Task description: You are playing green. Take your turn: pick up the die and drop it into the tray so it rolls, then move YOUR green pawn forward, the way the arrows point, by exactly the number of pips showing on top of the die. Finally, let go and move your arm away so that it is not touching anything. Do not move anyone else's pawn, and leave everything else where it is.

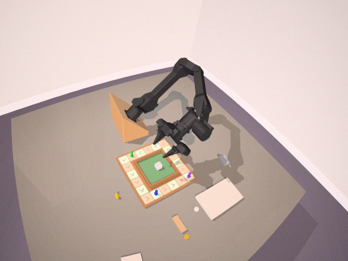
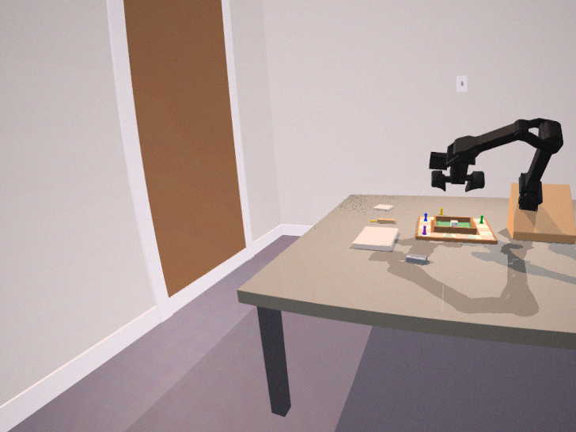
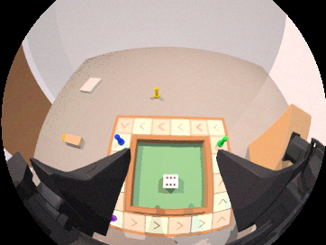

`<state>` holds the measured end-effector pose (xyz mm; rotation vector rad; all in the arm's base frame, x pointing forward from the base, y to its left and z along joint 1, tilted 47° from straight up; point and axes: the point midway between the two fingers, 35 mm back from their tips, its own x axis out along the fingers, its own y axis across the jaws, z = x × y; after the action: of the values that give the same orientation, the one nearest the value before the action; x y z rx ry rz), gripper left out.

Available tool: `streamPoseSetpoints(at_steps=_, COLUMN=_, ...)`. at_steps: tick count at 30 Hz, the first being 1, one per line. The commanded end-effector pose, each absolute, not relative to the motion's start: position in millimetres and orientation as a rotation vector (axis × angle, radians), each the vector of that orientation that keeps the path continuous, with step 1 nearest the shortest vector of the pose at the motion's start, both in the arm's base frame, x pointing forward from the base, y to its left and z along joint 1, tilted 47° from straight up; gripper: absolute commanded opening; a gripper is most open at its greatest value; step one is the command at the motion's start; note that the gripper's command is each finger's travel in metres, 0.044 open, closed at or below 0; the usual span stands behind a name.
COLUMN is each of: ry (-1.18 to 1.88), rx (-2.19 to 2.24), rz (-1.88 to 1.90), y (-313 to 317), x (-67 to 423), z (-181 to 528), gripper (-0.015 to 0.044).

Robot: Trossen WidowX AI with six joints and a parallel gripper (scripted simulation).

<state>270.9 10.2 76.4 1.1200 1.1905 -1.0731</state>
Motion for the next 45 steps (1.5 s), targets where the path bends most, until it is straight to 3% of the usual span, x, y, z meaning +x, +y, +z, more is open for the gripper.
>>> streamPoseSetpoints(at_steps=1, ry=1.212, rx=1.114, rz=-1.067, y=5.7, x=269.8, z=79.5, gripper=0.044)
streamPoseSetpoints(at_steps=7, ry=1.687, rx=1.356, rz=-0.836, y=19.7, x=264.1, z=40.9, gripper=0.044)
streamPoseSetpoints(at_steps=11, ry=1.836, rx=1.62, rz=-0.596, y=21.9, x=270.6, z=32.6, gripper=0.044)
streamPoseSetpoints(at_steps=20, ry=1.822, rx=1.567, rz=-0.663, y=21.2, x=266.9, z=30.6, gripper=0.044)
streamPoseSetpoints(at_steps=29, ry=1.791, rx=1.159, rz=-0.063, y=-0.3, x=240.8, z=2.7, gripper=0.0204)
streamPoseSetpoints(at_steps=36, ry=1.65, rx=0.771, rz=0.426, y=-13.5, x=212.2, z=-19.6, gripper=0.02)
streamPoseSetpoints(at_steps=45, ry=1.517, rx=0.536, rz=0.692, y=-18.5, x=191.6, z=-32.2, gripper=0.02)
